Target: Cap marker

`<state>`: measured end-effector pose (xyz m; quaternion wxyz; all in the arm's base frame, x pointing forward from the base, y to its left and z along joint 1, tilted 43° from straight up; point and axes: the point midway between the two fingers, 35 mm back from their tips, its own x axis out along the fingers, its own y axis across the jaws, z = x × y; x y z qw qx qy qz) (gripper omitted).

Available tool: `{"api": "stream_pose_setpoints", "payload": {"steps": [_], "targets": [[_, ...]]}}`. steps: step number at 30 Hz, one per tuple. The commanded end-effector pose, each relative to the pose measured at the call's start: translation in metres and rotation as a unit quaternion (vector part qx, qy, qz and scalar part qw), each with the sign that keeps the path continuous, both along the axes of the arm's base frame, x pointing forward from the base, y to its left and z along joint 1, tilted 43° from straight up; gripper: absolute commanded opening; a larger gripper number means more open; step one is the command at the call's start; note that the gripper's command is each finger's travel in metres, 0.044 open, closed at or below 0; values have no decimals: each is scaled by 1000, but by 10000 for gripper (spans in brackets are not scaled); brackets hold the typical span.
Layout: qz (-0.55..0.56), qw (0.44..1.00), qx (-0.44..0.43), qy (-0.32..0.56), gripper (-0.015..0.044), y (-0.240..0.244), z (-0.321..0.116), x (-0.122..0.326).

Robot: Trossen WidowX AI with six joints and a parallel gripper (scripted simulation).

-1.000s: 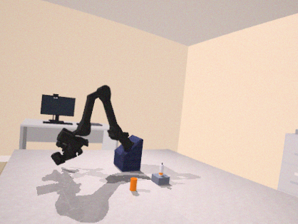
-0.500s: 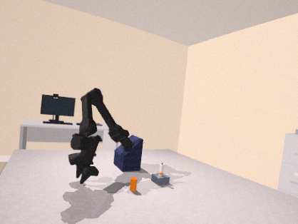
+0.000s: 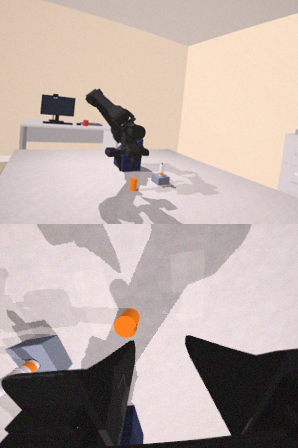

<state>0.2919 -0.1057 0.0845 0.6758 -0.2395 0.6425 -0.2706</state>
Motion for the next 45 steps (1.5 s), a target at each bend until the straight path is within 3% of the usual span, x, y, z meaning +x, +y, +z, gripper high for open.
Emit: {"api": "stream_pose_setpoints", "payload": {"steps": [1, 45], "targets": [[116, 987, -8, 114, 248, 47, -5, 7], [121, 985, -10, 119, 248, -5, -64, 11]]}}
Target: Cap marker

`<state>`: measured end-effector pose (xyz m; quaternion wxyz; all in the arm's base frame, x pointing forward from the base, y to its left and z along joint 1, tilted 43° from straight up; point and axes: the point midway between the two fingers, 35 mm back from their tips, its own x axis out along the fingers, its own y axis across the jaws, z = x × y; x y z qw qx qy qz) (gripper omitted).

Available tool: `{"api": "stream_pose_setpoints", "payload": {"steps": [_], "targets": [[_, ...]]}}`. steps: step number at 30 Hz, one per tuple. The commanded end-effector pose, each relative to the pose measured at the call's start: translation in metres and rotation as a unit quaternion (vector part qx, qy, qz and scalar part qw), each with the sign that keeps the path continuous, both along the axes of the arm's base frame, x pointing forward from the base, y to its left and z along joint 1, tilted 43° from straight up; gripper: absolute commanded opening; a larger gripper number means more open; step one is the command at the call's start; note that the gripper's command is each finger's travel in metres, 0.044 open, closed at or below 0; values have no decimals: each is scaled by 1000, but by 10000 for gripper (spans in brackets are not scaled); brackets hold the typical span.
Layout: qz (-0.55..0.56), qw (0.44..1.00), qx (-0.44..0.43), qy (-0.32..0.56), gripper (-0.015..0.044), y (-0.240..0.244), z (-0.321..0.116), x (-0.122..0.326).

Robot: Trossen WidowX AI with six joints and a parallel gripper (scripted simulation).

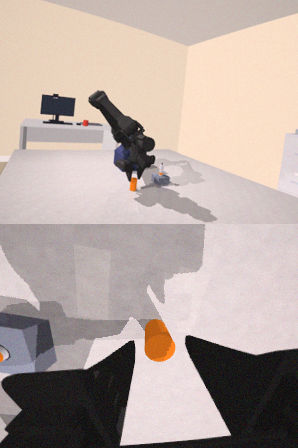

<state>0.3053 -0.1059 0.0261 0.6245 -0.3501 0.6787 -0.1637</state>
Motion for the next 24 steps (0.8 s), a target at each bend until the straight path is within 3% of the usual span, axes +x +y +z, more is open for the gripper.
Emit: {"api": "stream_pose_setpoints", "payload": {"steps": [1, 16, 20, 24], "targets": [[1, 1000, -2, 6, 248, -5, -7, -2], [1, 1000, -3, 6, 248, -20, -22, -3], [1, 1000, -3, 6, 143, -20, -22, -3], [1, 1000, -3, 6, 116, -20, -22, -3]]}}
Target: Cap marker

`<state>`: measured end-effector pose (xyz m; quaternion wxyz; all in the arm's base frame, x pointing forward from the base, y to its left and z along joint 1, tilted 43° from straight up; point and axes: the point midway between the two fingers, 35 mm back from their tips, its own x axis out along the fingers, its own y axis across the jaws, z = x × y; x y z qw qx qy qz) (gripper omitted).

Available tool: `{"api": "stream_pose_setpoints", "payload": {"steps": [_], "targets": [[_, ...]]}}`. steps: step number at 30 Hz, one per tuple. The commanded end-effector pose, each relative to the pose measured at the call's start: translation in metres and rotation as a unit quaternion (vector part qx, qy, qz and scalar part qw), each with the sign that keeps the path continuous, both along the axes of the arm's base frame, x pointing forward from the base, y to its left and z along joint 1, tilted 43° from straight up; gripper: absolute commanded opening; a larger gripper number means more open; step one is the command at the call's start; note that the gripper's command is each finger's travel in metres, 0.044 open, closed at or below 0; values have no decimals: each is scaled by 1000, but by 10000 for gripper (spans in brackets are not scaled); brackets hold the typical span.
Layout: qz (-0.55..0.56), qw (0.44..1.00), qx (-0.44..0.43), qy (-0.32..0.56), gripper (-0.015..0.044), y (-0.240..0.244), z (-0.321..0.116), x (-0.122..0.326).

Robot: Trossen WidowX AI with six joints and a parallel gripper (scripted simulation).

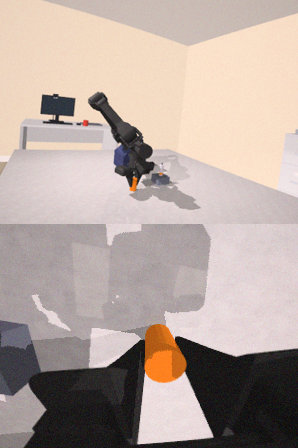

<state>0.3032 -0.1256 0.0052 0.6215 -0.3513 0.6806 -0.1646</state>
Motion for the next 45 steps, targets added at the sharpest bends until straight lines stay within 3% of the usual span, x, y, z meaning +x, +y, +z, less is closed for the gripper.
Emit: {"api": "stream_pose_setpoints", "payload": {"steps": [1, 5, 9, 29, 45], "targets": [[2, 1000, -1, 3, 110, -1, -1, -1], [2, 1000, -1, 3, 83, -1, -1, -1], [2, 1000, 0, 3, 0, 4, 4, 0], [2, 1000, 0, 3, 0, 41, 43, -1], [7, 1000, 16, 1, 0, 90, 22, 0]]}}
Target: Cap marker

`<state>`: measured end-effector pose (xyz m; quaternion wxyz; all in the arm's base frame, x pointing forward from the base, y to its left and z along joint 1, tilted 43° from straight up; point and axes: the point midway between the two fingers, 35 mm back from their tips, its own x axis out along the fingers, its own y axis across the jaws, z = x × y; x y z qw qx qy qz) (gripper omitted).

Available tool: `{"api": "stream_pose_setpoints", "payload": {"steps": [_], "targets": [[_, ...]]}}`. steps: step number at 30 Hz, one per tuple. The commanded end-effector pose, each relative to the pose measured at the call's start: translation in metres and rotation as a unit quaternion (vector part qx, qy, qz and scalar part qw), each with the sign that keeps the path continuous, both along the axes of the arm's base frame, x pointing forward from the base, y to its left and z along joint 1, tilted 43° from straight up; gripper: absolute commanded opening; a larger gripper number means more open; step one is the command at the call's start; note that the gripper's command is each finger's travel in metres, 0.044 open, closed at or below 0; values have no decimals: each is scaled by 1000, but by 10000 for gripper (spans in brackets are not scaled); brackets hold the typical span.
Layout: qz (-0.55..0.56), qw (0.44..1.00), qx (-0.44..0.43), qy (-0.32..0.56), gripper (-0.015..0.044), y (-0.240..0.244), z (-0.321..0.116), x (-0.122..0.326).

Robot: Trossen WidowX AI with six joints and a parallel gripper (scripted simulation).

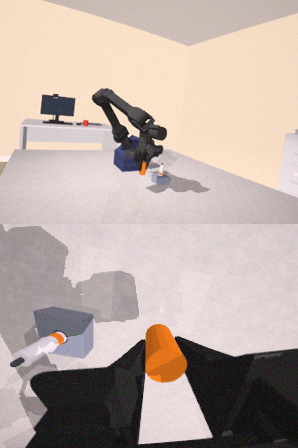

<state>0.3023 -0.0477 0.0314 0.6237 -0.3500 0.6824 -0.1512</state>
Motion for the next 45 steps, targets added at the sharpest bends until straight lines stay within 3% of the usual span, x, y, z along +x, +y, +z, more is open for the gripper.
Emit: {"api": "stream_pose_setpoints", "payload": {"steps": [1, 34, 45], "targets": [[0, 1000, 6, -3, 0, 15, -5, 1], [-3, 1000, 4, 1, 0, 121, -51, -35], [-5, 1000, -4, 0, 0, 136, -61, -48]]}}
